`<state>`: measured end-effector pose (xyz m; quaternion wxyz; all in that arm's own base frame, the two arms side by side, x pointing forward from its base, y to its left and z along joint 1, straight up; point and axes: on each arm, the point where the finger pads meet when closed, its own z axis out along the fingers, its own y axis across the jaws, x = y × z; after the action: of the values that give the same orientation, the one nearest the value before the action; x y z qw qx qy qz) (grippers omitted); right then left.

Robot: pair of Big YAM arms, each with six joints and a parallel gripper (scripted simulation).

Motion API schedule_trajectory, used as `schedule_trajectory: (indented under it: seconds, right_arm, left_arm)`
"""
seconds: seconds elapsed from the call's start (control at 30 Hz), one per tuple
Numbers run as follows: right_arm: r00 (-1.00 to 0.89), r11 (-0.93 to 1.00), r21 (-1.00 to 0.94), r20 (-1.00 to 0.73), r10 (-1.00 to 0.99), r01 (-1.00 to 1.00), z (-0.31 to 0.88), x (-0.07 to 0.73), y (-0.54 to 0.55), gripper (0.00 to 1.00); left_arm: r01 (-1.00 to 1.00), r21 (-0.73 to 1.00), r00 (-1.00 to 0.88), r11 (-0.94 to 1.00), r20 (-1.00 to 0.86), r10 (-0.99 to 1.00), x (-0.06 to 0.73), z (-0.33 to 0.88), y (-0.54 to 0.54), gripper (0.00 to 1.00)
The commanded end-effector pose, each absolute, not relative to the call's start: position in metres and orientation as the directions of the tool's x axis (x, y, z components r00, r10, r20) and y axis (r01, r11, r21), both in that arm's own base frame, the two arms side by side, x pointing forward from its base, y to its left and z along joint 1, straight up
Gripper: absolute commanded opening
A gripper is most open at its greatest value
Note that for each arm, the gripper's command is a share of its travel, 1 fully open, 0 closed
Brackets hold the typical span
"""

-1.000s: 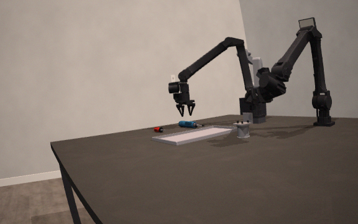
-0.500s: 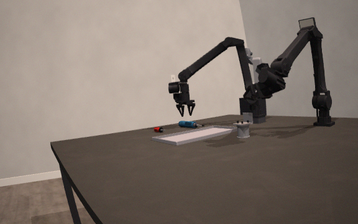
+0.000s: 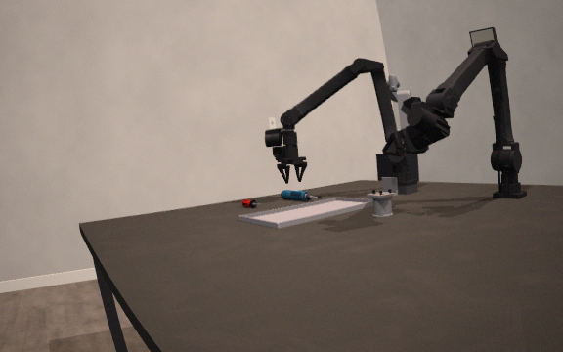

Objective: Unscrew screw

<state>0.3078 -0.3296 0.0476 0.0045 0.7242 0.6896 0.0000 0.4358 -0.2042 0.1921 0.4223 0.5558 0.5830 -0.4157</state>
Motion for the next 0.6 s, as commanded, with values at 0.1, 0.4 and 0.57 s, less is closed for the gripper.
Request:
schedule_trajectory:
  seconds: [0.1,0.4,0.57]
  right_arm:
    - [0.048,-0.048,0.024,-0.023,0.999,0.999,0.059,0.315,-0.338,0.65]
    - [0.048,-0.048,0.024,-0.023,0.999,0.999,0.059,0.315,-0.338,0.65]
    - [0.048,-0.048,0.024,-0.023,0.999,0.999,0.059,0.315,-0.338,0.65]
  left_arm:
    - [0.983,-0.063,-0.119,0.173,-0.934,0.337,0.481,0.203,-0.177,0.86]
    - [0.965,-0.119,-0.201,0.233,-0.906,0.371,0.478,0.196,-0.173,0.86]
    - [0.915,-0.162,-0.305,0.369,-0.876,0.374,0.512,0.195,-0.138,0.86]
